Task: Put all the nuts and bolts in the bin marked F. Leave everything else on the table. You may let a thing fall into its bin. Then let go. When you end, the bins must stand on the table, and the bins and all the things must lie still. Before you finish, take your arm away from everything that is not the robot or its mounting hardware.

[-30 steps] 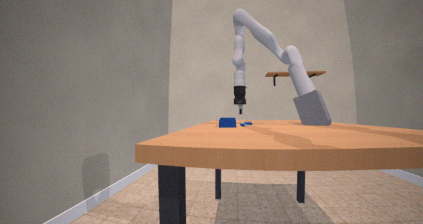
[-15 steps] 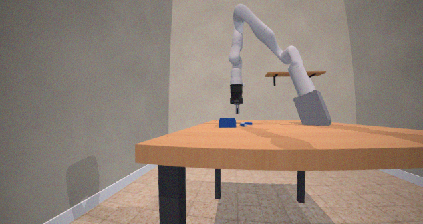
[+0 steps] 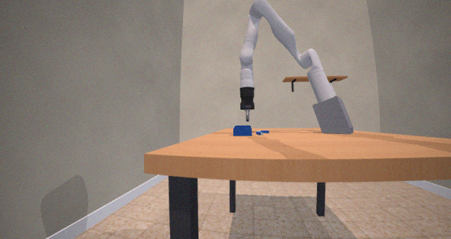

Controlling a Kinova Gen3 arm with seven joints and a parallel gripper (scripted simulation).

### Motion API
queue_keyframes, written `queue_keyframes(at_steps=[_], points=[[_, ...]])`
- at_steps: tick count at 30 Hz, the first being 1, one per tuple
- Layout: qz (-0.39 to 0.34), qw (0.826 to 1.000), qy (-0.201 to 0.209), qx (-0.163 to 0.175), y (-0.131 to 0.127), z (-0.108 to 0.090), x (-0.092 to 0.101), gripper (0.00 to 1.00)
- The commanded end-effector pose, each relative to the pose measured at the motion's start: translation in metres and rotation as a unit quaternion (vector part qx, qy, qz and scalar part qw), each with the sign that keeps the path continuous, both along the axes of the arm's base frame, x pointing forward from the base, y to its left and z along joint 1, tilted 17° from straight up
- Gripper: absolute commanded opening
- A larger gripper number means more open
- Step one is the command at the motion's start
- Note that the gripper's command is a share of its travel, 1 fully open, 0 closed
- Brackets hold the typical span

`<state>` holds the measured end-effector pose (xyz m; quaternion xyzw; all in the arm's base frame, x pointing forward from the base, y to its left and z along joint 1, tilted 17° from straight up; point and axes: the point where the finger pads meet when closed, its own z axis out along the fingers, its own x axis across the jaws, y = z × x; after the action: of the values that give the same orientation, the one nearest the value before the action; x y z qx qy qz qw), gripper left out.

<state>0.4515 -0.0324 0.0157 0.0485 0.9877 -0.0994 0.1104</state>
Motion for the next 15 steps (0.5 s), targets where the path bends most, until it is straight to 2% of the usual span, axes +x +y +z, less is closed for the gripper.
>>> queue_keyframes(at_steps=[1, 5, 15], points=[[0.016, 1.0, 0.0, -0.004, 0.023, -0.003, 0.012, 0.0], [0.016, 1.0, 0.0, -0.004, 0.041, -0.005, 0.024, 0.0], [0.016, 1.0, 0.0, -0.004, 0.042, -0.005, 0.023, 0.0]])
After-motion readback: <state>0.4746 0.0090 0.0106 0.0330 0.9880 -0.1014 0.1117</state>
